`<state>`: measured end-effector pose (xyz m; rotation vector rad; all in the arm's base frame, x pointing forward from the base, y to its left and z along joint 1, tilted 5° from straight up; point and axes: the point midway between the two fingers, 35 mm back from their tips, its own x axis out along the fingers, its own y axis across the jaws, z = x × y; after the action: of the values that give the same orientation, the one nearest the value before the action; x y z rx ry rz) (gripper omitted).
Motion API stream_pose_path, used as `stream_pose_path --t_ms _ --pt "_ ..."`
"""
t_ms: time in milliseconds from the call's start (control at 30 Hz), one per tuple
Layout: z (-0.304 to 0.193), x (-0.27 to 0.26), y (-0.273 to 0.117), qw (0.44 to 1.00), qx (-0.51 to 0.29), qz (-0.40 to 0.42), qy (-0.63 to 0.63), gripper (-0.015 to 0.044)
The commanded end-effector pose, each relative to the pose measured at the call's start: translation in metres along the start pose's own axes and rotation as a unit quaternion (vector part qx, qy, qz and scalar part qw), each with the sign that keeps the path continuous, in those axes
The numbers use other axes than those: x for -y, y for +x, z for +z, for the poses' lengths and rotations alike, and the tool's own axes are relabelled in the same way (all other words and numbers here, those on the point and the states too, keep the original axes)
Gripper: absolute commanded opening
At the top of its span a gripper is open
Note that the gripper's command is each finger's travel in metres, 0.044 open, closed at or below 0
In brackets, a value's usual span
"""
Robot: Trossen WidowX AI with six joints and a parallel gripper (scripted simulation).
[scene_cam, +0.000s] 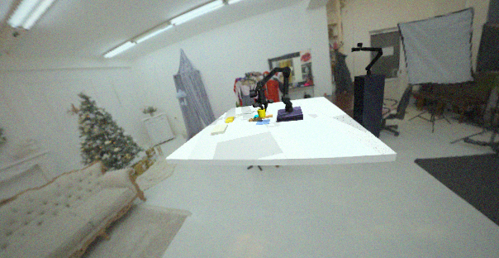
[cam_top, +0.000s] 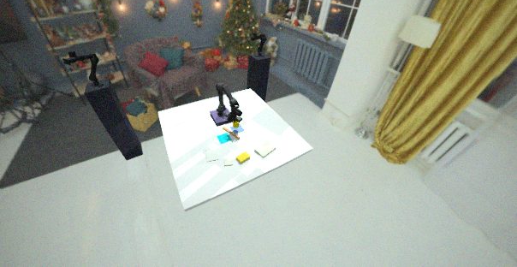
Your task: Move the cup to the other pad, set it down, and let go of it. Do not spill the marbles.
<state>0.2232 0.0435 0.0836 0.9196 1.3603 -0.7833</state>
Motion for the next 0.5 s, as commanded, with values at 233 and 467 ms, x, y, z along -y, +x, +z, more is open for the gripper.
stream_pose_path --t_ms 233,467 --pt "0.018 0.002 -0.001 1.000 0.000 0.003 -0.002 0.0000" --pt "0.029 0.004 -0.001 1.000 0.000 0.003 -0.002 0.0000"
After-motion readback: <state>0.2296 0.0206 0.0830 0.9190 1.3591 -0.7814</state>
